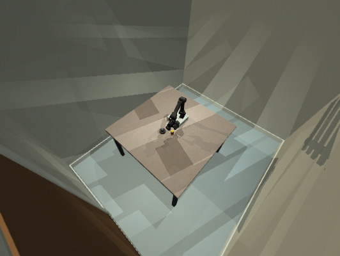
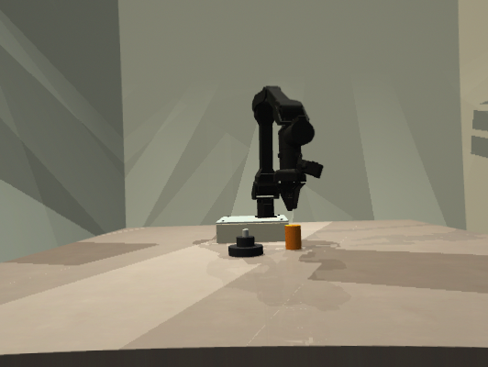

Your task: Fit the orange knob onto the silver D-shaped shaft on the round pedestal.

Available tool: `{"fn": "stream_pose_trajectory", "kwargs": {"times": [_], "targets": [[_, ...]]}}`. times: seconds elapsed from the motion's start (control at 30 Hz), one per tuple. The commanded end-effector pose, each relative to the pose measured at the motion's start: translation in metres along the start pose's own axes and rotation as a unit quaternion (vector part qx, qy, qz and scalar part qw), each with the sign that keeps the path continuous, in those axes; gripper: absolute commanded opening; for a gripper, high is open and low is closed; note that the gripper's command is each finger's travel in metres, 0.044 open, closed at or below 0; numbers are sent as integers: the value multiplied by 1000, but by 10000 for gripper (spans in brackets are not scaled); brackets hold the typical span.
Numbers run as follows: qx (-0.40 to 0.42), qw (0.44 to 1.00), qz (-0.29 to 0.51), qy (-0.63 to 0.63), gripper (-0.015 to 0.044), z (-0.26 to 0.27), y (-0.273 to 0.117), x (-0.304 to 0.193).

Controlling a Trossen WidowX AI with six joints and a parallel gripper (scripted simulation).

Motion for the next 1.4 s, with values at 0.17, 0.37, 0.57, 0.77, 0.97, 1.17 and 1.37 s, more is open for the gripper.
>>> {"fn": "stream_pose_trajectory", "kwargs": {"times": [0.17, 0.37, 0.57, 0.77, 0.97, 1.17, 1.37], "targets": [[0, 1000, 2, -3, 440, 0, 25, -1], [0, 1000, 2, -3, 440, 0, 29, -1], [0, 1000, 2, -3, 440, -1, 39, 0], [0, 1000, 2, -3, 440, -2, 48, 0], [0, 1000, 2, -3, 440, -2, 58, 0], [0, 1000, 2, -3, 440, -2, 68, 0], [0, 1000, 2, -3, 440, -1, 77, 0]]}}
Point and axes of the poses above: the point midway between the two fingers, 35 mm back from their tips, its own y axis out along the fingers, its own z axis across the jaws, x = y × z, the point moved 8 cm from there along -y, back along the fingers, and after that the axes turned 7 degrees about -y, right-handed, at the moved point
